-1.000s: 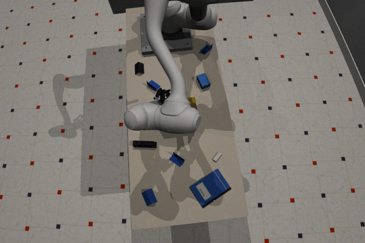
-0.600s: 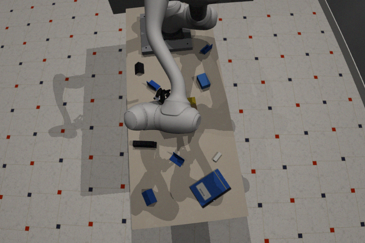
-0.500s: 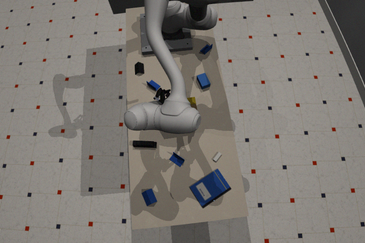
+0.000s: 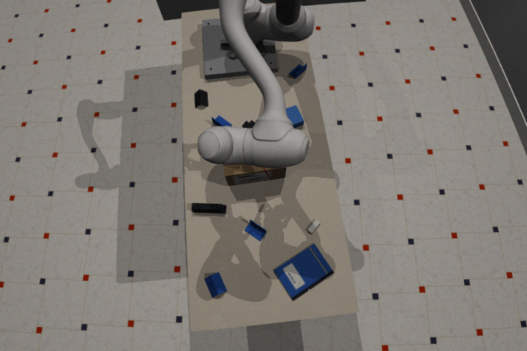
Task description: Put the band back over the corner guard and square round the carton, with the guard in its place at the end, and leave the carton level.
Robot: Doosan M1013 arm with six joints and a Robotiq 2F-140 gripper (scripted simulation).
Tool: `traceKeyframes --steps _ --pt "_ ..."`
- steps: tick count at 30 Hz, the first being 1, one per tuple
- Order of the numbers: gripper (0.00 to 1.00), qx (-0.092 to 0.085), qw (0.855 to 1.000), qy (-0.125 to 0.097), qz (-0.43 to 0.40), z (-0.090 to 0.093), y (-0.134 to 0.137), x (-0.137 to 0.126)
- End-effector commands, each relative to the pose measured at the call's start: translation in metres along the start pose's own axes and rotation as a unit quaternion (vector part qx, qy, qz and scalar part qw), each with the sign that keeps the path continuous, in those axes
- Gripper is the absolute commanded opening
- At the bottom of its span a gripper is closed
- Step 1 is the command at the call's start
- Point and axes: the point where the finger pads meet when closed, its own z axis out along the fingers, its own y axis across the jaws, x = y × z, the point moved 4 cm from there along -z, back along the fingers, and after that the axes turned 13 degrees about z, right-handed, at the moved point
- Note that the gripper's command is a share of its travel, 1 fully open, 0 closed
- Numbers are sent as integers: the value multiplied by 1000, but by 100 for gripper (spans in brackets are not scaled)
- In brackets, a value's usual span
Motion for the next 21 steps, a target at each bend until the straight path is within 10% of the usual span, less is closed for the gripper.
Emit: traceKeyframes --steps 1,21 --pt "100 -14 994 -60 -86 7 -8 6" --pt "100 13 894 -246 -375 19 -34 28"
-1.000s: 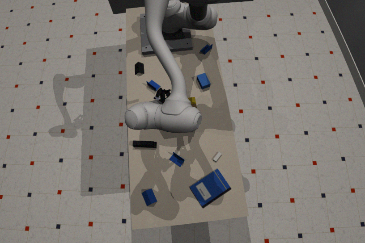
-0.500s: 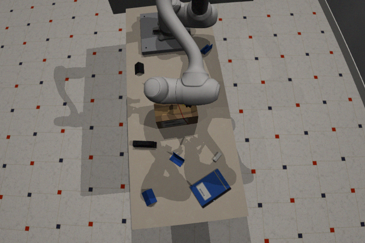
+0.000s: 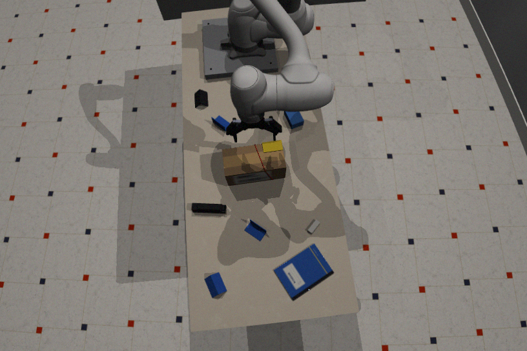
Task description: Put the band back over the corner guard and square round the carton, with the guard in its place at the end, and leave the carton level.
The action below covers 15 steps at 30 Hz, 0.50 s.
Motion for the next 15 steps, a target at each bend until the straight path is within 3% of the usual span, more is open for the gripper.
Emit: traceKeyframes --steps 1,15 --pt "100 5 998 -37 -57 -1 -3 5" --pt "100 5 997 -40 -60 -1 -4 3"
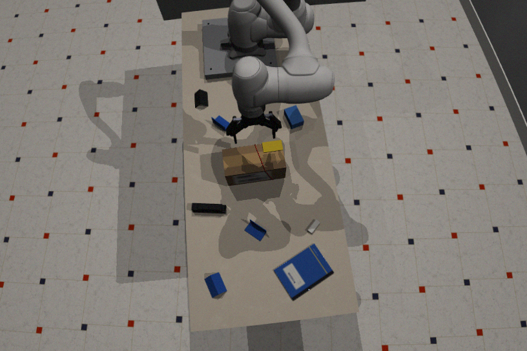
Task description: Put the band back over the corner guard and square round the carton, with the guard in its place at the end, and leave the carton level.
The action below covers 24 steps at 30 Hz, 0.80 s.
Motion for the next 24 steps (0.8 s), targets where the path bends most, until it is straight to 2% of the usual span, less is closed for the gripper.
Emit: traceKeyframes --steps 1,5,10,13,14,24 --pt "100 3 1000 -4 -5 0 -3 -1" --pt "100 3 1000 -3 -7 0 -3 -1" --pt "100 -4 997 -1 -81 26 2 1" --pt "100 -5 995 -1 -101 32 2 1" --pt "18 -5 995 -1 -101 32 2 1" --pt "18 -5 995 -4 -101 29 2 -1"
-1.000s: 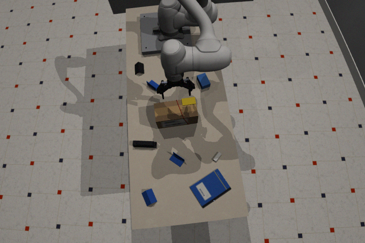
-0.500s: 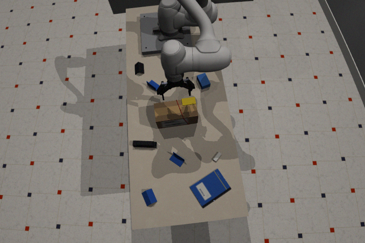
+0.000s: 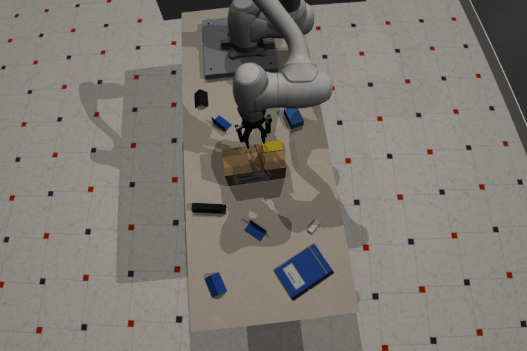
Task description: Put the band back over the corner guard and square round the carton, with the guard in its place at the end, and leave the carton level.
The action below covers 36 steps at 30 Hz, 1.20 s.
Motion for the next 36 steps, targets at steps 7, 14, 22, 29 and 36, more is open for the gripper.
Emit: traceKeyframes --steps 7,14,22,29,36 --pt "18 -4 1000 -3 -3 0 1 -2" --pt "18 -4 1000 -3 -3 0 1 -2" --pt "18 -4 1000 -3 -3 1 1 -2" --pt "18 -4 1000 -2 -3 3 1 -2" --pt "18 -4 1000 -1 -5 7 1 -1"
